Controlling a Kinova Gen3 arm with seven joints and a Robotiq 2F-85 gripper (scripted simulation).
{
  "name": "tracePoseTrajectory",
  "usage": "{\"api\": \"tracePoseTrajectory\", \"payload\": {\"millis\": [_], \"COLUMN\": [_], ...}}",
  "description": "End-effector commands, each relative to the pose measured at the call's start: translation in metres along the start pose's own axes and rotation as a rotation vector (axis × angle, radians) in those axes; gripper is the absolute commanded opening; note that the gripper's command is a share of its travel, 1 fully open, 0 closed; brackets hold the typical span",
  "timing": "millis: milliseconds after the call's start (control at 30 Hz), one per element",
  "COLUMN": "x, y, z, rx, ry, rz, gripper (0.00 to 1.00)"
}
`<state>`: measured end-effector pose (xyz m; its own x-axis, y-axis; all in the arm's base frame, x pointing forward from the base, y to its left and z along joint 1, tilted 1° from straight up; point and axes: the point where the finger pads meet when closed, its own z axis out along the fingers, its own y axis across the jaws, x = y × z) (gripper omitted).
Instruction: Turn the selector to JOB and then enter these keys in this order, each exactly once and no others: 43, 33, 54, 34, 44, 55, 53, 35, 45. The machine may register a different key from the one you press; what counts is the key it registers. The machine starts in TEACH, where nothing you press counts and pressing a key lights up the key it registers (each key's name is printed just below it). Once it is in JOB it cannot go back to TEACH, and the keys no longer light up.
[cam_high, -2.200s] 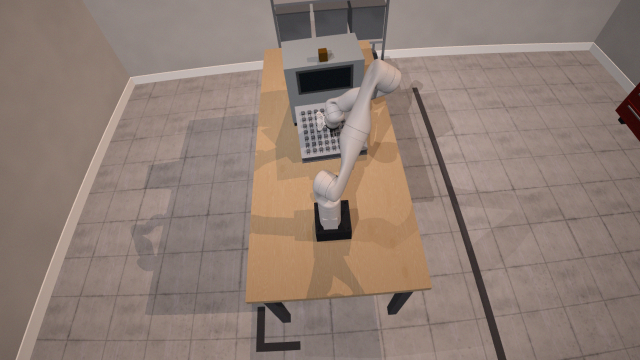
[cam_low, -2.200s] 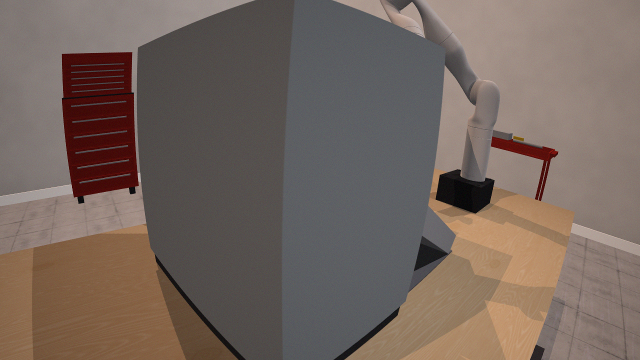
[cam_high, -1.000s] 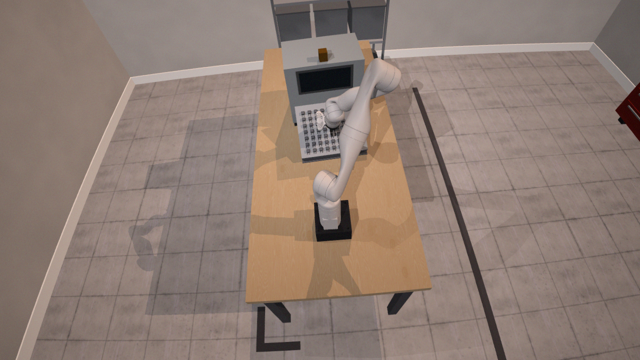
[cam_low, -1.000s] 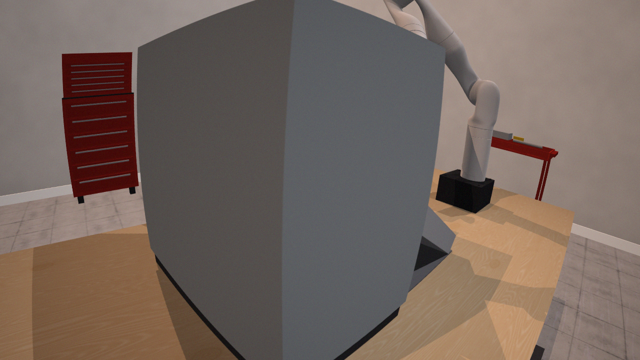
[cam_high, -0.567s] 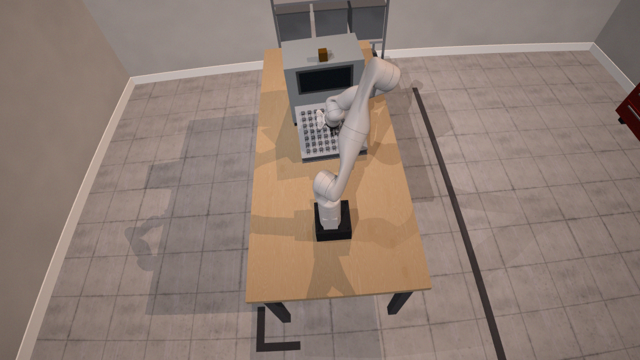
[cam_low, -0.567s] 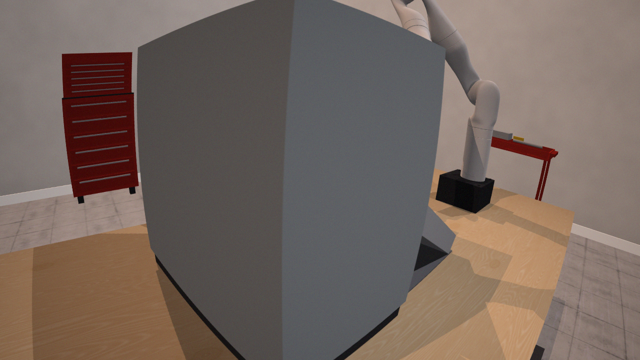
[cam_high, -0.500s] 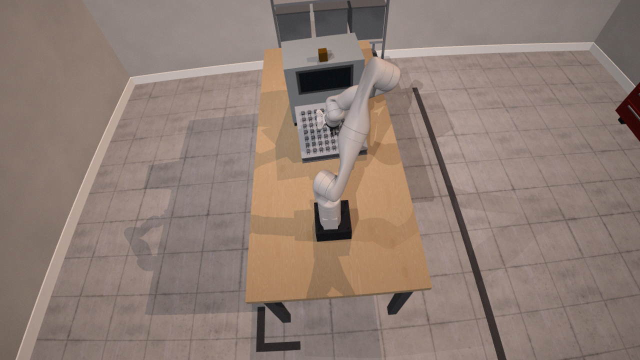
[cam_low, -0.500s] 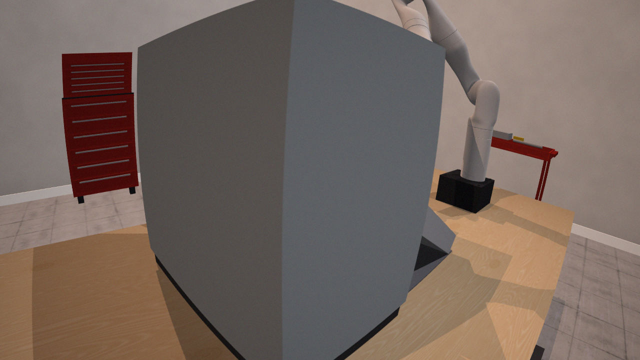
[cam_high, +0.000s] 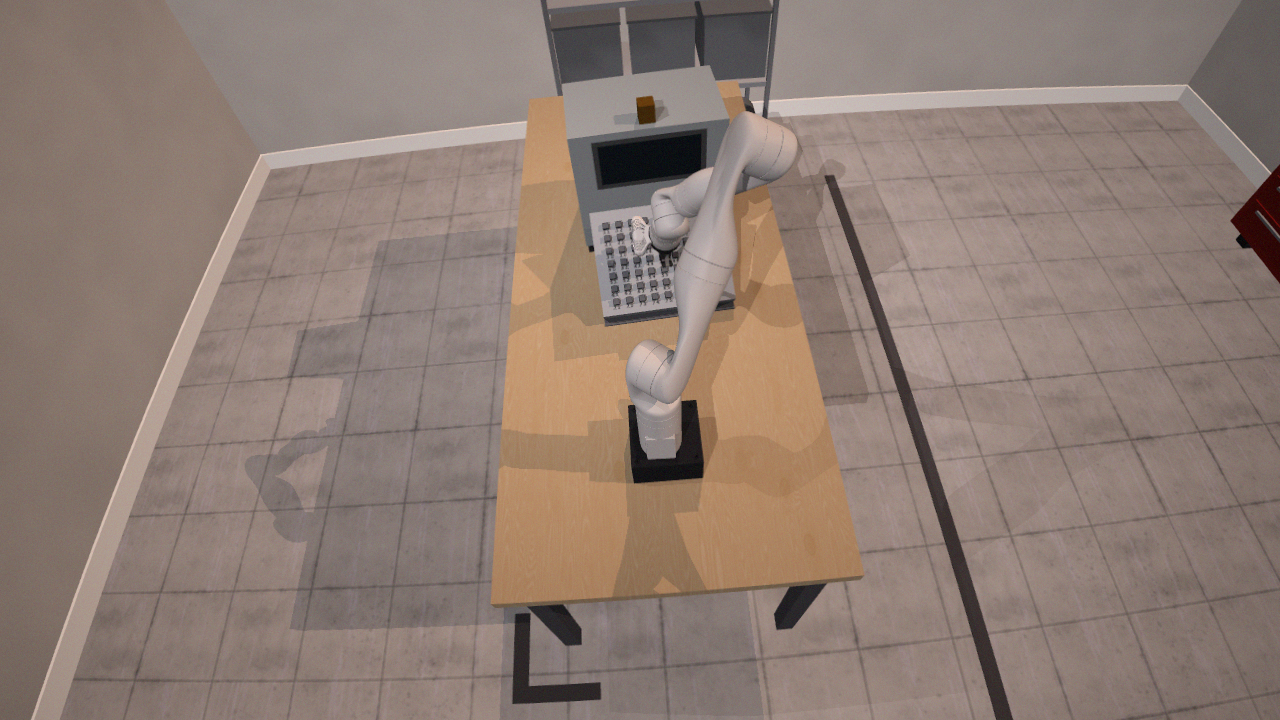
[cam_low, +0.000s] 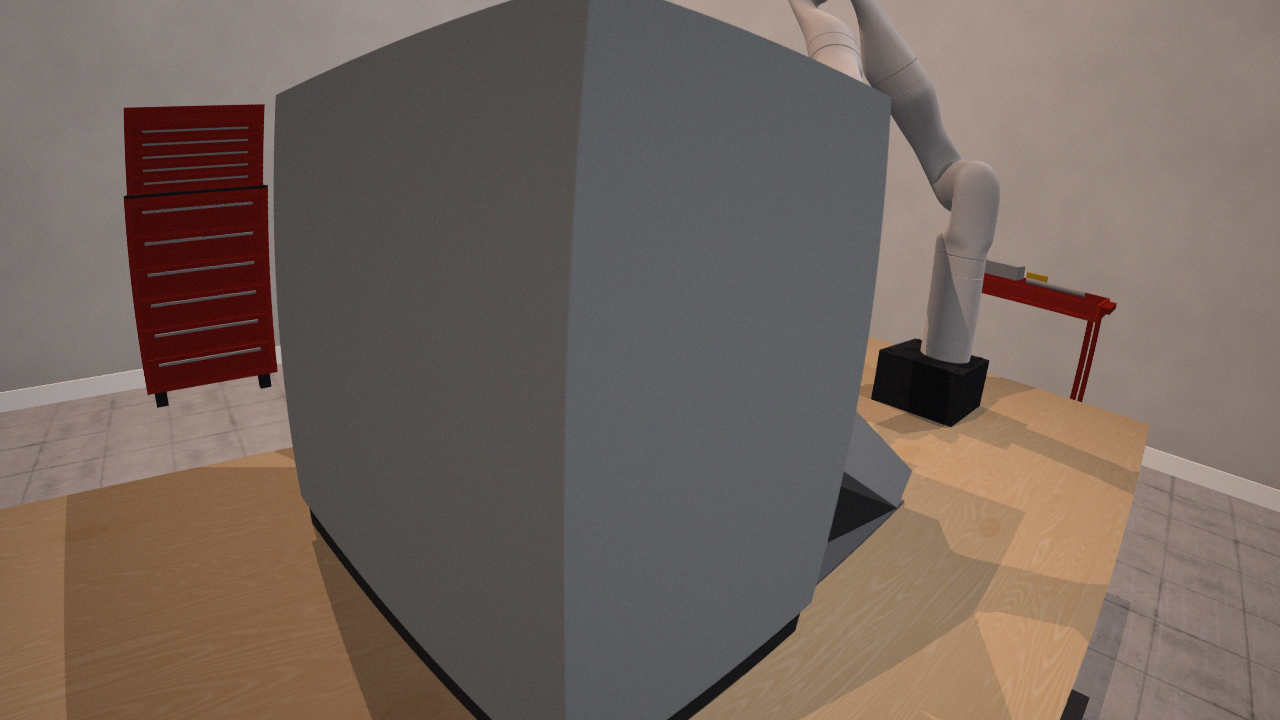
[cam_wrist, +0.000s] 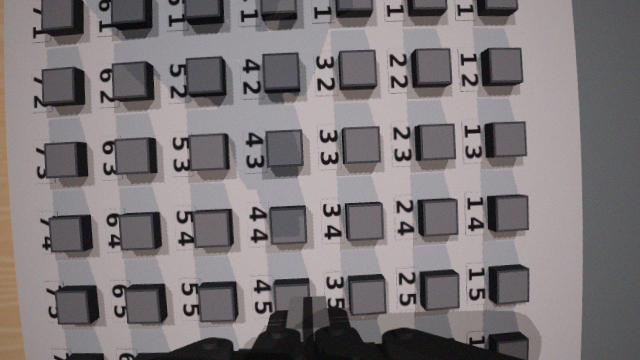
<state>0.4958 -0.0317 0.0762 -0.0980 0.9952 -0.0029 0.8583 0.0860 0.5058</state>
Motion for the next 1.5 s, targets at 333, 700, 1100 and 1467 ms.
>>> {"api": "tracePoseTrajectory", "payload": {"millis": [333, 700, 1100, 1467], "x": [-0.001, -0.001, -0.001, -0.001], "y": [0.054, 0.061, 0.061, 0.061], "z": [0.0, 0.001, 0.017, 0.022], "rx": [0.001, 0.001, 0.001, 0.001], "ry": [-0.001, -0.001, -0.001, -0.001], "rz": [0.001, 0.001, 0.001, 0.001], "gripper": [0.1, 0.1, 0.1, 0.1]}}
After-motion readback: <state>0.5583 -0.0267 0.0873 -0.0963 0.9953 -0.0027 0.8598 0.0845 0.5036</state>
